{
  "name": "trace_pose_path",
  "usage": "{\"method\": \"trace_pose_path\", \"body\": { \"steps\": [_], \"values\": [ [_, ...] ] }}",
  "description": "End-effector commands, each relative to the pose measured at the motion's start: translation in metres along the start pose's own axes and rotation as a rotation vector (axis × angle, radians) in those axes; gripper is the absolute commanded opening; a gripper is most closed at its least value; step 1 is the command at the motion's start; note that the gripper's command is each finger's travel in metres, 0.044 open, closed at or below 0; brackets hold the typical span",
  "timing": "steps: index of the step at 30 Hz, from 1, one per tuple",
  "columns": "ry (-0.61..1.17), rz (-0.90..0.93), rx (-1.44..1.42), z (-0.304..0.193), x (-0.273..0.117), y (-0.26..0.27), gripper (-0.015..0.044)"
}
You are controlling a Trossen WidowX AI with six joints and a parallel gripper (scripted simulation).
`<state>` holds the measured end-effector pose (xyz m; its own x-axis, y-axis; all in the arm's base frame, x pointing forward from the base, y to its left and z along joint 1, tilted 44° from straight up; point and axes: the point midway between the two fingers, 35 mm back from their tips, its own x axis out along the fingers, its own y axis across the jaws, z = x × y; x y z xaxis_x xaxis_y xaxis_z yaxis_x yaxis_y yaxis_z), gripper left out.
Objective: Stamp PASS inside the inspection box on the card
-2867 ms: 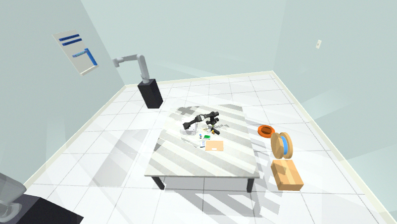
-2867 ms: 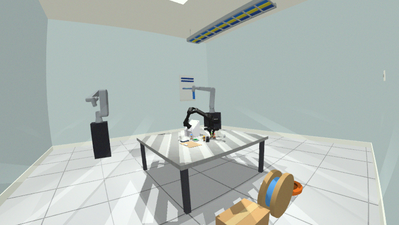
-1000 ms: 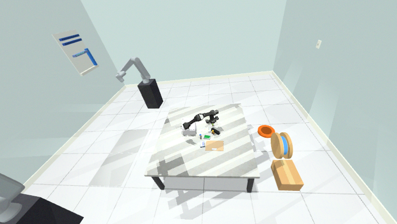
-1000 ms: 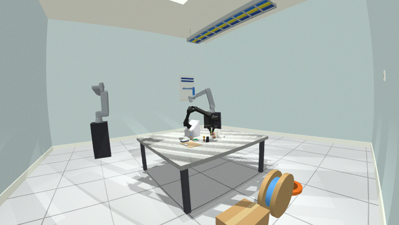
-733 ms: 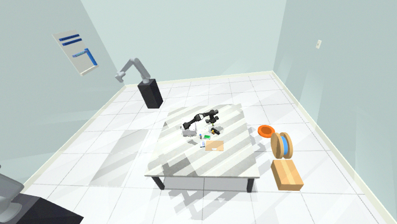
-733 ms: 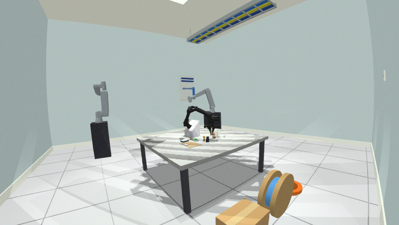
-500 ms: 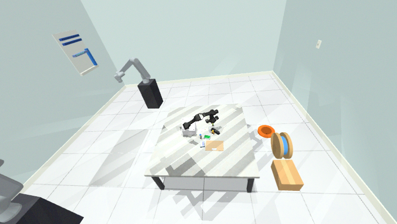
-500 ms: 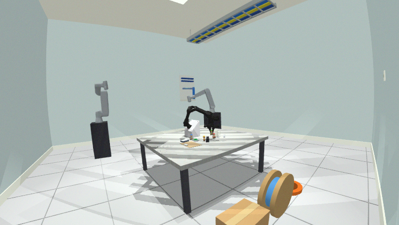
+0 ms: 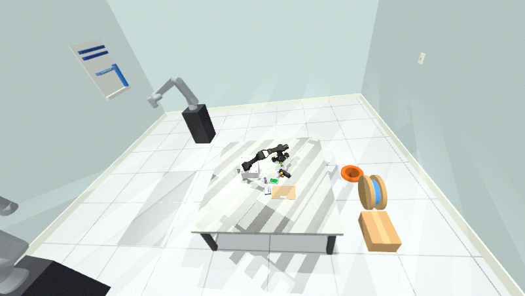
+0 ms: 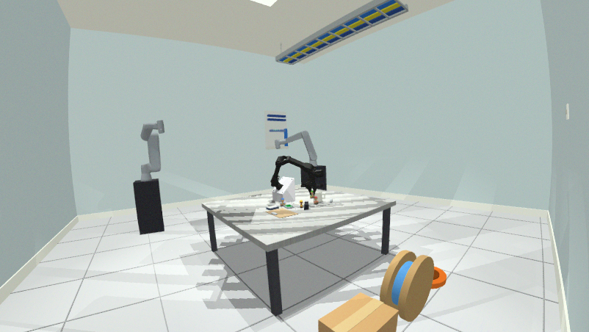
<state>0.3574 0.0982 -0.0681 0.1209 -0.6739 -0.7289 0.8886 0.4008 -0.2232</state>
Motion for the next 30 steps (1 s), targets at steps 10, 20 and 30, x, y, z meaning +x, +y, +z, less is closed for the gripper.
{"method": "trace_pose_path", "body": {
  "steps": [10,20,30],
  "values": [
    [0.005,0.002,0.005,0.0,-0.007,0.0,0.0],
    [0.01,0.004,0.004,0.026,-0.012,-0.013,0.0],
    [0.013,0.006,0.002,0.069,-0.016,-0.042,0.0]
  ]
}}
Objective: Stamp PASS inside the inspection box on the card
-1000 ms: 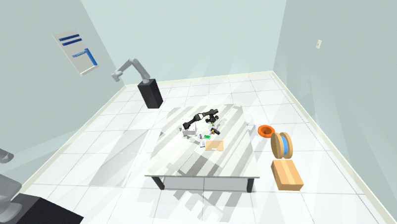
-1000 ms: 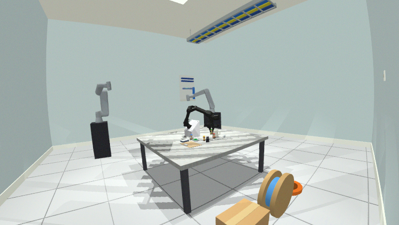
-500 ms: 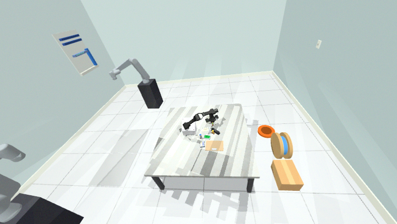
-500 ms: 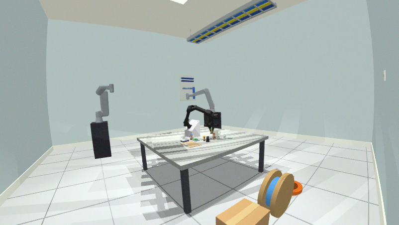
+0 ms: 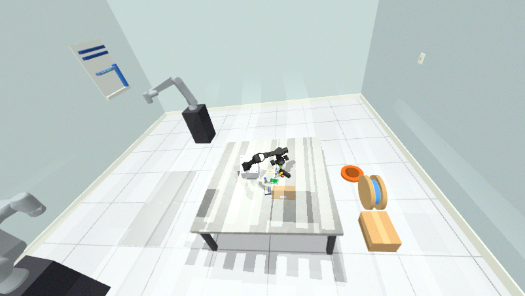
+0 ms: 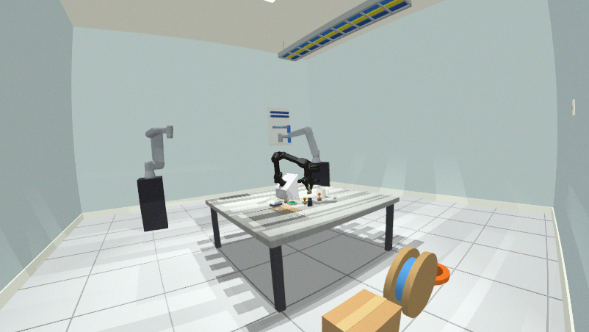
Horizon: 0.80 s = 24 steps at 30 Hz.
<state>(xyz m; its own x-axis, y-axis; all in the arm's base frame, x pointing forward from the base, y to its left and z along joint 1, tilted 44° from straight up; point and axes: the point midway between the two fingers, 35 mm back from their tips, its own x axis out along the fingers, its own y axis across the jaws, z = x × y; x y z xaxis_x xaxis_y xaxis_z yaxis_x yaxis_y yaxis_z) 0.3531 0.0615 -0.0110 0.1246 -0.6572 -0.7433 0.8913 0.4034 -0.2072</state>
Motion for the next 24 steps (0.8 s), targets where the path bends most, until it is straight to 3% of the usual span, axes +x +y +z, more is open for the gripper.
{"method": "trace_pose_path", "body": {
  "steps": [1,24],
  "values": [
    [-0.005,-0.007,-0.008,0.015,0.001,-0.014,0.0],
    [-0.016,-0.013,-0.009,0.086,-0.001,-0.102,0.0]
  ]
}}
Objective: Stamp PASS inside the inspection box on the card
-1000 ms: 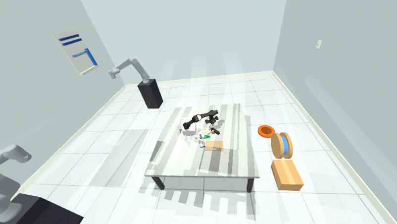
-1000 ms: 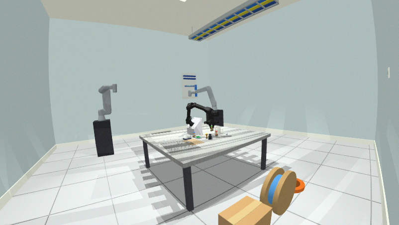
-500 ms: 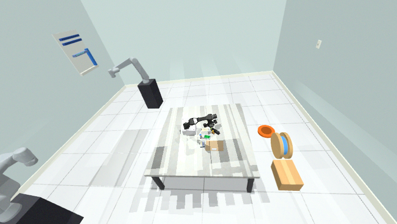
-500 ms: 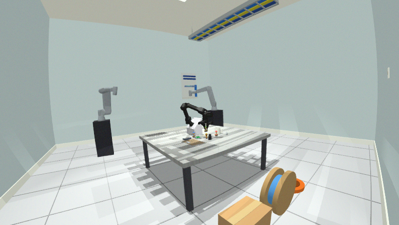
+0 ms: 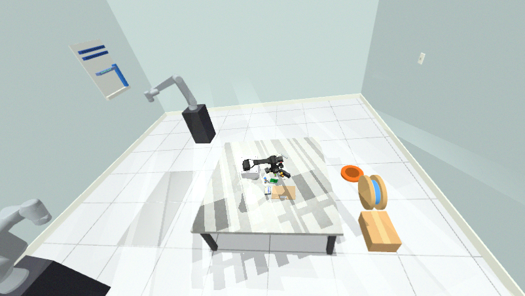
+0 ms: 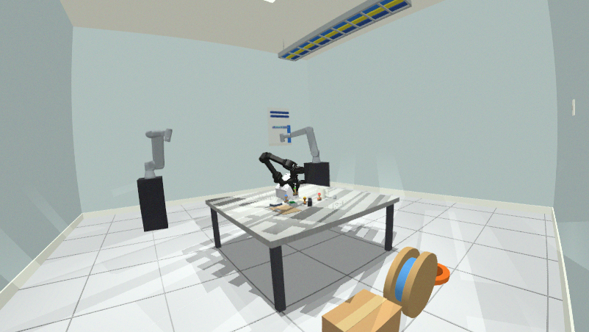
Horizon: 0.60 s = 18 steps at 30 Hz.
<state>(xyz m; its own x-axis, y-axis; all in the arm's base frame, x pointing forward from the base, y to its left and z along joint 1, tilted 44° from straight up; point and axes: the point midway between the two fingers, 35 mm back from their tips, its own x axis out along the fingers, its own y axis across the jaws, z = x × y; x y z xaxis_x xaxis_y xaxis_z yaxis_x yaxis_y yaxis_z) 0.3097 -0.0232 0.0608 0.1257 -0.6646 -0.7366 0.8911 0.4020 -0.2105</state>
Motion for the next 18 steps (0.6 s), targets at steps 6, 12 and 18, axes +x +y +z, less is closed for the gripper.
{"method": "trace_pose_path", "body": {
  "steps": [6,12,18],
  "values": [
    [-0.01,-0.012,-0.007,0.012,0.003,-0.029,0.0],
    [-0.01,-0.012,-0.007,0.012,0.006,-0.028,0.0],
    [-0.01,-0.012,-0.006,0.012,0.01,-0.028,0.0]
  ]
}}
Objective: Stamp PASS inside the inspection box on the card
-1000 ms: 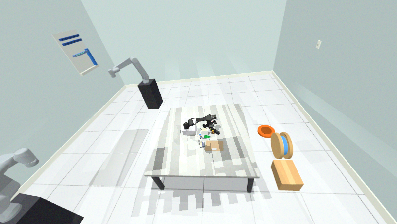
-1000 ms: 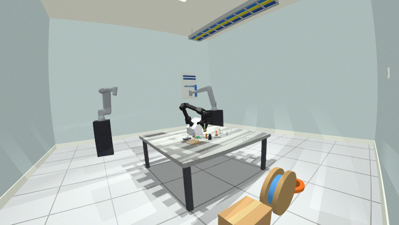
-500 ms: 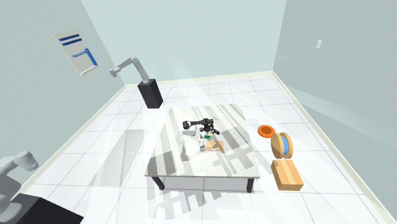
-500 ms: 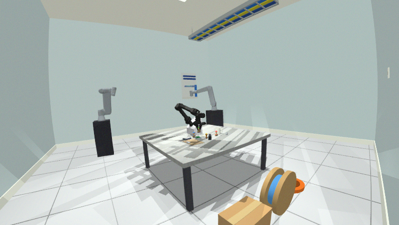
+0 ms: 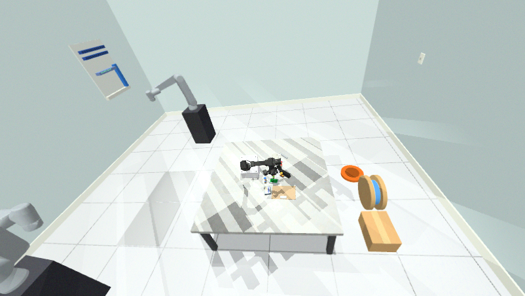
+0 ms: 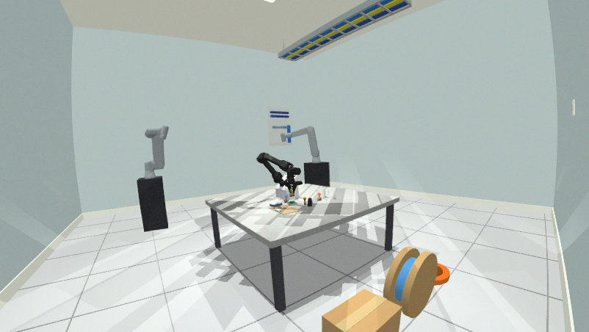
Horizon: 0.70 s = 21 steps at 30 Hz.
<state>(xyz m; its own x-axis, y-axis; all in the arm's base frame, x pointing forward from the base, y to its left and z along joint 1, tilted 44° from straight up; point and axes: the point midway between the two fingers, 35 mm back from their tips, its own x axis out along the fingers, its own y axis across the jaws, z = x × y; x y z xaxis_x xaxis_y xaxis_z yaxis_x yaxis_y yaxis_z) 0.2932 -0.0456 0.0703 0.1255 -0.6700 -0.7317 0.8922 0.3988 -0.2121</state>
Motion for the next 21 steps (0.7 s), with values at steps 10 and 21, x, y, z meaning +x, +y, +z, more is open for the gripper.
{"method": "trace_pose_path", "body": {
  "steps": [10,21],
  "values": [
    [-0.003,-0.009,-0.007,-0.001,0.011,-0.002,0.0],
    [-0.003,-0.008,-0.005,-0.001,0.018,-0.002,0.0]
  ]
}}
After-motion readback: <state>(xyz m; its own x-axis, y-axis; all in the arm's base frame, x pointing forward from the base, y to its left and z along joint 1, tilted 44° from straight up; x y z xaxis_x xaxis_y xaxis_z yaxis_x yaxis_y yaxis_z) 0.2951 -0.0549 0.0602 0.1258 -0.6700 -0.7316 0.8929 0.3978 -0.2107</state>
